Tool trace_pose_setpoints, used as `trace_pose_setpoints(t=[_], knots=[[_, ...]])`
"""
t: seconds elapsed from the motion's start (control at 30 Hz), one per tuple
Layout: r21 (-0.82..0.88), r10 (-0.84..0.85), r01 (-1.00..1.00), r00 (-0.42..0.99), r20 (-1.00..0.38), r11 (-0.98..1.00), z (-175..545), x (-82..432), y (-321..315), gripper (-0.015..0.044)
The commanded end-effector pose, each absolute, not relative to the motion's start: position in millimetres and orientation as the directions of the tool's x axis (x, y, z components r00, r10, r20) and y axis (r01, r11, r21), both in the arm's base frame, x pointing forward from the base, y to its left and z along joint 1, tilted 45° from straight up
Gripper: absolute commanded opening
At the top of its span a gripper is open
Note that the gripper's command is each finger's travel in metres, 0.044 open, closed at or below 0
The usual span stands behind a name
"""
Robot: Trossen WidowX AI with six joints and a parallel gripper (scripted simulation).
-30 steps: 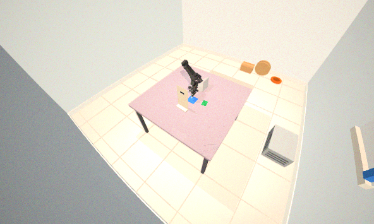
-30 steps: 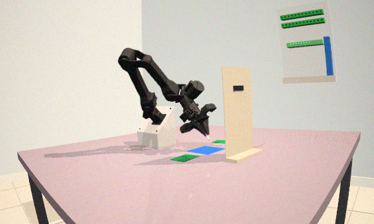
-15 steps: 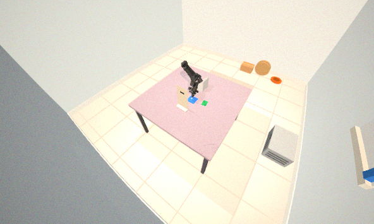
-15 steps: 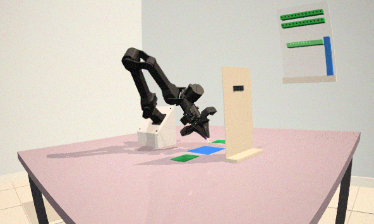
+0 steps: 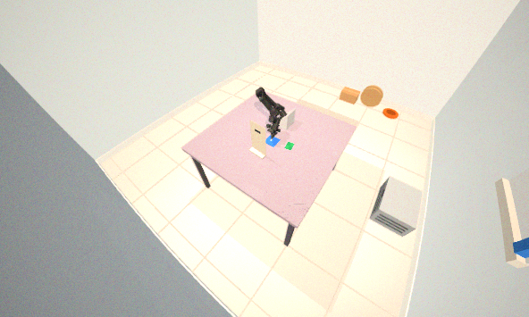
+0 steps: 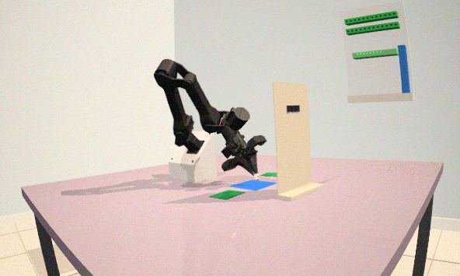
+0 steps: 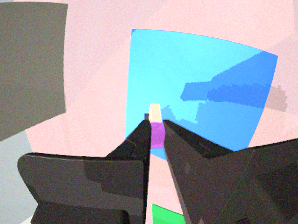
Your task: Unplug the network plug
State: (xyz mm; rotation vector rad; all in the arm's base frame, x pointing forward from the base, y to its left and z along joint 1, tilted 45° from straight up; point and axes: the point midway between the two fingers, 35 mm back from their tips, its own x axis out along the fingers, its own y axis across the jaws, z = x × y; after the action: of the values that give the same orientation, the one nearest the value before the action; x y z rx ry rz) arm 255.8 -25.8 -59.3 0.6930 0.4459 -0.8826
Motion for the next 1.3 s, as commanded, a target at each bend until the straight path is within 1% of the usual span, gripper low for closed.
trace_pose_setpoints(t=[0.0,1.13,1.27], knots=[[0.356,-0.544,0.820,0.566,-0.619,0.448,-62.2,254.3,-28.1,0.0000],[0.360,-0.550,0.819,0.569,-0.612,0.447,-69.9,252.8,-41.7,0.0000],[0.360,-0.550,0.819,0.569,-0.612,0.447,-69.9,252.8,-41.7,0.0105]])
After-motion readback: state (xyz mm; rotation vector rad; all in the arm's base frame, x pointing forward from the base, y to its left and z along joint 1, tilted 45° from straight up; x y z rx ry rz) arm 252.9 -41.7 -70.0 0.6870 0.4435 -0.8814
